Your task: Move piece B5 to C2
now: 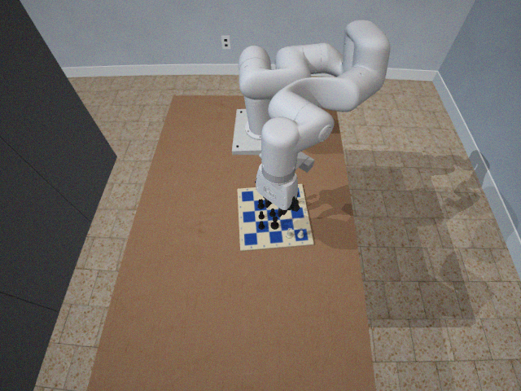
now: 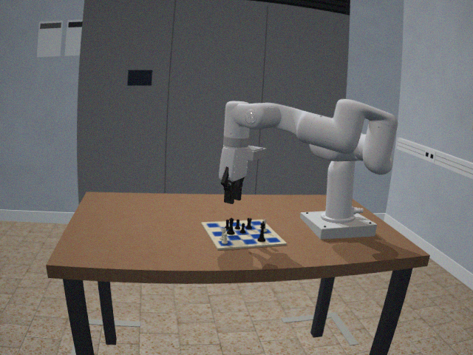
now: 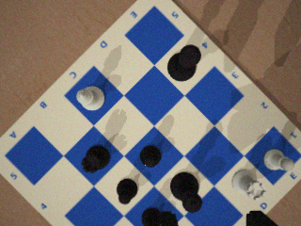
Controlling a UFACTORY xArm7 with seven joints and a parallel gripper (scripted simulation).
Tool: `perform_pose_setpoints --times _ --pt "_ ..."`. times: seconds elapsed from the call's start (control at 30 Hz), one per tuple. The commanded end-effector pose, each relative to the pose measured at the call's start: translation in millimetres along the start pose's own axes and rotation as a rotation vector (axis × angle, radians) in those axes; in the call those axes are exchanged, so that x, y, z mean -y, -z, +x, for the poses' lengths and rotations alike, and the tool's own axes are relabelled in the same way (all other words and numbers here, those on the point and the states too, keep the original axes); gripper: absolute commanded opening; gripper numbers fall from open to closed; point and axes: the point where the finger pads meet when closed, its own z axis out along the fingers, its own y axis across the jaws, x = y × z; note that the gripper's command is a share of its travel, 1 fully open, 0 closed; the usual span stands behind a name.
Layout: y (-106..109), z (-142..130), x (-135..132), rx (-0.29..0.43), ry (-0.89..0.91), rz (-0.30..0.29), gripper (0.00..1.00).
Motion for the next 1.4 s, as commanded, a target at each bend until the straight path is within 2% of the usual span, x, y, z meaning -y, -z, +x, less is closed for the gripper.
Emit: perform_pose_setpoints --times 0.0,0.07,0.1,0.9,1.17,1.37 --pt "5 0 0 0.001 0.000 -0.002 0.43" --pt "5 0 0 0.001 0.000 -0.002 0.43" --pt "5 0 0 0.001 0.000 -0.002 1.00" --pt "7 0 0 0.001 0.001 -0.002 1.00" --pt "21 0 0 0.001 0.001 -0.002 1.00" --pt "43 0 0 0.001 0.001 -0.002 1.00"
